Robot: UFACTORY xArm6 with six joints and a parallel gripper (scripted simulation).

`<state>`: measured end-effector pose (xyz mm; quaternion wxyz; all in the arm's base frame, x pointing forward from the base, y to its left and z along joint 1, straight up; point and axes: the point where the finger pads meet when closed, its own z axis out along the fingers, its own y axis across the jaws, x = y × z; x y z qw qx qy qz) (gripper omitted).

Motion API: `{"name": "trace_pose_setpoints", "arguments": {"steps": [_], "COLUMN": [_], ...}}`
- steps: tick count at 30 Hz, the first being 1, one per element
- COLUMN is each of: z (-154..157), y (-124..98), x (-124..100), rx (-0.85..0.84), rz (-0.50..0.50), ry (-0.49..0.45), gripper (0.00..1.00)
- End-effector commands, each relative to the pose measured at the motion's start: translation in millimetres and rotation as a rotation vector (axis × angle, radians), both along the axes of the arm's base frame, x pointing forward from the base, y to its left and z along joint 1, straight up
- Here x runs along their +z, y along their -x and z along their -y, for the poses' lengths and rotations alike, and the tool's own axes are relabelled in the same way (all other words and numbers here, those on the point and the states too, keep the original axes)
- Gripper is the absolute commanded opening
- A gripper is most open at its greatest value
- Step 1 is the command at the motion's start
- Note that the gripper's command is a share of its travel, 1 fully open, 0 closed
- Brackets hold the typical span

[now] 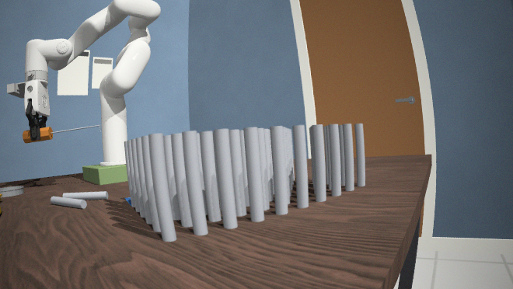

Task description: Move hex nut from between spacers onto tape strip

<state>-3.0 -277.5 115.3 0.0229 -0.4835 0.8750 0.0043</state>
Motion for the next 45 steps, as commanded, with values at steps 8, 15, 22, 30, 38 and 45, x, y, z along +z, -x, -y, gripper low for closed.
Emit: {"name": "trace_pose_setpoints", "arguments": {"steps": [8, 15, 22, 30, 38, 45], "z": [-95.3, -139.2, -184.5, -232.6, -277.6, -294.8], "y": [-82.0, -119.5, -156.6, -196.7, -234.5, -249.6], "x": [9.7, 7.5, 7.3, 9.5, 10.3, 10.5], "rx": [-0.41, -0.64, -0.85, -1.016, -1.201, -1.276], "rz": [-0.044, -0.047, -0.049, -0.051, -0.053, -0.053], "ry": [0.024, 0.019, 0.015, 0.011, 0.006, 0.004], "gripper": [0.0, 0.0, 0.0, 0.0, 0.0, 0.0]}}
